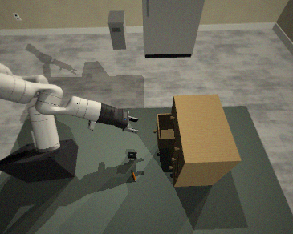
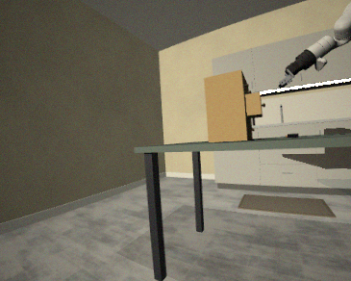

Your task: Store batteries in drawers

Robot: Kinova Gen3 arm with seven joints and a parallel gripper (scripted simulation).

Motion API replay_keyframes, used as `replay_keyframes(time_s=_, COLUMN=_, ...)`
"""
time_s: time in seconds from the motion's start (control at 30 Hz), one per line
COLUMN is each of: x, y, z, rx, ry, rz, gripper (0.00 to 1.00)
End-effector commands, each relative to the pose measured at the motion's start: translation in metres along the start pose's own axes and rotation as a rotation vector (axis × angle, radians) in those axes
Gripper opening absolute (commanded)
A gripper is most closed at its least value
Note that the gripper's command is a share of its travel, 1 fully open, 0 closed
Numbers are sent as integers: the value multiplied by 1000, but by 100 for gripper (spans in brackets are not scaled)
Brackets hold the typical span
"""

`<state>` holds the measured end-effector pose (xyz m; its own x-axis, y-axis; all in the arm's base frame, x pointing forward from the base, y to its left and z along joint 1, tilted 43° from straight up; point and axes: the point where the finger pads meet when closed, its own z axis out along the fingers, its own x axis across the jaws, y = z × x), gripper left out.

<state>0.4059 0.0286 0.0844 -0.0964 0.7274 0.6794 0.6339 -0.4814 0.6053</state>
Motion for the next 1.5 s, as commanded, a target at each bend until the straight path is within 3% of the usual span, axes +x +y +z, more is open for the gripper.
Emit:
replay_keyframes(time_s=0.0, x=-6, y=3, z=-7, rx=-8, ry=-11, rz=6, gripper=100)
replay_keyframes(time_s=0.63, x=-6, y=1, z=-11, rx=5, ry=-7, rz=6, gripper=100)
replay_keyframes(time_s=1.03, x=-7, y=1, z=-11, rx=58, ry=-8, rz=4, gripper=100)
replay_keyframes(time_s=1.47, x=-7, y=6, z=-14, rx=219, ry=-9, rz=7, gripper=100)
